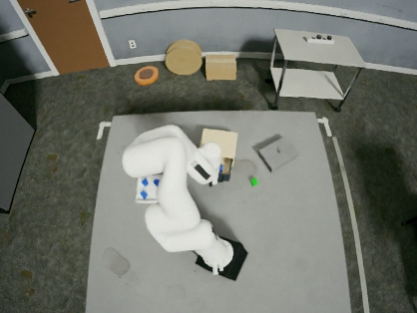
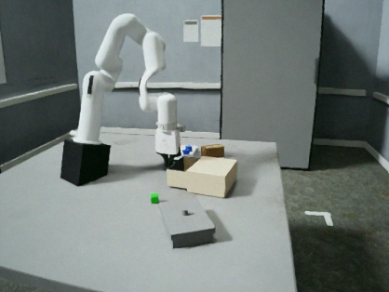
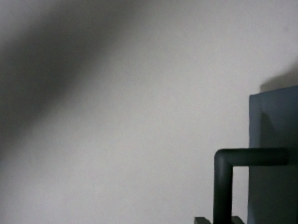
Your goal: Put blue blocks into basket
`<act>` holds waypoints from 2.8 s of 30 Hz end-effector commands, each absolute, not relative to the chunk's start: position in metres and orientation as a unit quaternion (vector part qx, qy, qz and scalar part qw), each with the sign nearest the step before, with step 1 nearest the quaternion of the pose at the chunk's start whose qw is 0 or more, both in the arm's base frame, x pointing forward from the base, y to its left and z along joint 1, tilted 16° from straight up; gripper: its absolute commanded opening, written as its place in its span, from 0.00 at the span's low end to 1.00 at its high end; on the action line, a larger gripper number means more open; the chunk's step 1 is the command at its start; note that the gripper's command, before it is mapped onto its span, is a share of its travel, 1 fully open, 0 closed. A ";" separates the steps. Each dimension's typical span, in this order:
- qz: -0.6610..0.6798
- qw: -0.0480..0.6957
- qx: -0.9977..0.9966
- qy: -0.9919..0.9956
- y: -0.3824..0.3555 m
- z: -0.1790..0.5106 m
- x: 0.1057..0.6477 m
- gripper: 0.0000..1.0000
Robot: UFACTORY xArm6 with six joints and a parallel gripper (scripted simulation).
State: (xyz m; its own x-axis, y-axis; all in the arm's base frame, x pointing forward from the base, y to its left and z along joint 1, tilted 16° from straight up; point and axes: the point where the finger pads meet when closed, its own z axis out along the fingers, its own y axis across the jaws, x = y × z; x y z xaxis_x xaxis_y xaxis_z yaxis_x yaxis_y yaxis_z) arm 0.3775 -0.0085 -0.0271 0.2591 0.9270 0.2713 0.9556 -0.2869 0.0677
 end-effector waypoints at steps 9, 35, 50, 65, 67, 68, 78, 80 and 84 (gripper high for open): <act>-0.131 0.054 -0.791 -0.595 -0.009 -0.026 0.378 0.24; -0.131 0.054 -0.791 -0.595 -0.009 -0.026 0.378 0.24; -0.131 0.054 -0.791 -0.595 -0.010 -0.022 0.378 0.24; -0.131 0.054 -0.791 -0.595 -0.016 0.003 0.374 0.24; -0.131 0.054 -0.791 -0.595 -0.018 0.009 0.373 0.24; -0.131 0.054 -0.791 -0.595 -0.018 0.012 0.373 0.24; -0.131 0.054 -0.791 -0.595 -0.027 0.046 0.368 0.24; -0.131 0.054 -0.791 -0.595 -0.029 0.054 0.367 0.24; -0.131 0.054 -0.791 -0.595 -0.031 0.060 0.366 0.24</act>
State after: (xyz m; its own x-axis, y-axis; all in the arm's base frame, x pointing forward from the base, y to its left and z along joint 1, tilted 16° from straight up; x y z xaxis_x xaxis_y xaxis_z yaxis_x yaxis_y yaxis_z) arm 0.3669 -0.0281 0.0473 0.2585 0.9269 0.2722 0.9550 -0.2877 0.0725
